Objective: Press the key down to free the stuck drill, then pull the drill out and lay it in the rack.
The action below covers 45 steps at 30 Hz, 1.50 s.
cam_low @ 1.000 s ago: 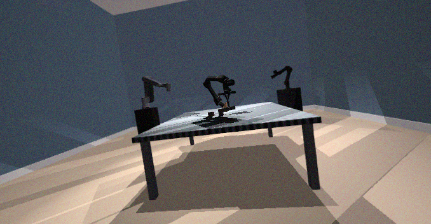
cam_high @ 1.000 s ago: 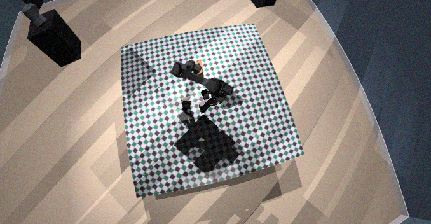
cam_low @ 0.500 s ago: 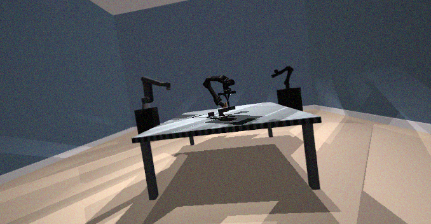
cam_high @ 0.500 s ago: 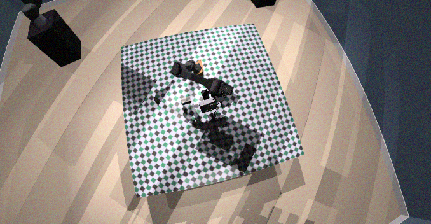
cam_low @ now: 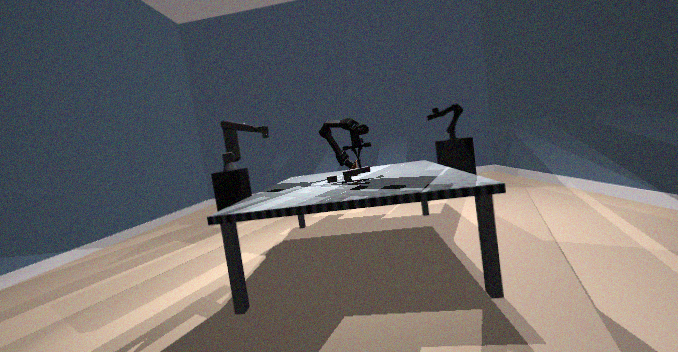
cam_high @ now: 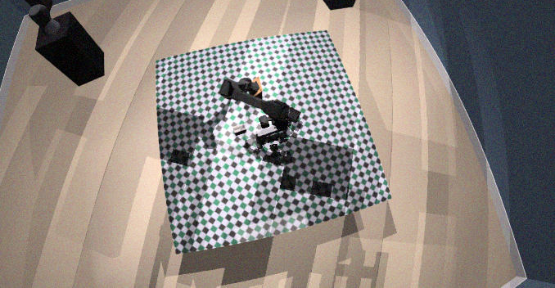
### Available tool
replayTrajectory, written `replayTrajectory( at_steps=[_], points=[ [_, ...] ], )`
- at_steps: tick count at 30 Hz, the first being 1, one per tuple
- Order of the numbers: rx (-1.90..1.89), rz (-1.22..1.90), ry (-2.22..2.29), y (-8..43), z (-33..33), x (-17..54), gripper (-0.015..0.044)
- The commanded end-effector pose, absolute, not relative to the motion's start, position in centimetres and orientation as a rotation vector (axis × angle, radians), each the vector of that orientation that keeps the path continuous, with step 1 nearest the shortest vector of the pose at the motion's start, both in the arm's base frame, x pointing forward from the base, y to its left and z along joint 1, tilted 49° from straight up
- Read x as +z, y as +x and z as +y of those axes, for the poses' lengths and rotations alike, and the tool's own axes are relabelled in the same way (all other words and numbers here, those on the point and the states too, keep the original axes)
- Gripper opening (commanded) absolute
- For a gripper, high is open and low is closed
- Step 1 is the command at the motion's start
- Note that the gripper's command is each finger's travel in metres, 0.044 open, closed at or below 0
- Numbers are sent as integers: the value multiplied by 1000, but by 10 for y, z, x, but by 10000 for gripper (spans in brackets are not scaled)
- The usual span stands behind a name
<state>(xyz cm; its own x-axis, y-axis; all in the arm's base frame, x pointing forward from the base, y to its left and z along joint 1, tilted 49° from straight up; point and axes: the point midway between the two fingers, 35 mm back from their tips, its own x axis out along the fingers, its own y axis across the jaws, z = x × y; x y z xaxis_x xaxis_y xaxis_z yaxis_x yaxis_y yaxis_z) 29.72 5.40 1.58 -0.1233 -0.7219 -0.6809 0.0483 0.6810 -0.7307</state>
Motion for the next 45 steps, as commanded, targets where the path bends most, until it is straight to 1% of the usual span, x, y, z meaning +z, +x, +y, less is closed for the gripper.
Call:
replayTrajectory(
  at_steps=[1, 45],
  points=[
    [-734, 1593, -575, 292, 47, 9, 0],
    [-734, 1593, -575, 286, 36, -1, 0]
  ],
)
